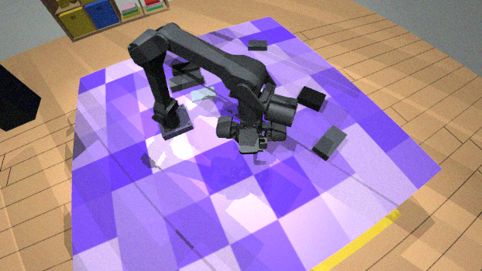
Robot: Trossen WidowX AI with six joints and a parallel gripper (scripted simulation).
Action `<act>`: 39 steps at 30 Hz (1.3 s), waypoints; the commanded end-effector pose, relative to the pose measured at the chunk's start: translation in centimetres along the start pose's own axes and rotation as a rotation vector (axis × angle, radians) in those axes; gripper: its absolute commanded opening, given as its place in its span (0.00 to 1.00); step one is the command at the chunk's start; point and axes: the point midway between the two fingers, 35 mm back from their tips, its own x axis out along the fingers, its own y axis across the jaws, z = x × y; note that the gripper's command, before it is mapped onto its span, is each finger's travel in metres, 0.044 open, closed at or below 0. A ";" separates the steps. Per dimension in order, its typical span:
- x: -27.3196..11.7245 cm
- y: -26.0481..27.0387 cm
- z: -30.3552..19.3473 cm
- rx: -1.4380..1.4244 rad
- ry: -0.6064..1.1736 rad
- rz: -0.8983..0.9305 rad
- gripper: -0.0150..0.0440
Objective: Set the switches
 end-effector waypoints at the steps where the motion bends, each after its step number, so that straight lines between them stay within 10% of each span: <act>1: 0.6 -0.1 0.0 -0.010 0.008 -0.011 0.83; 39: 2.8 -0.1 2.1 -0.010 0.007 -0.011 0.83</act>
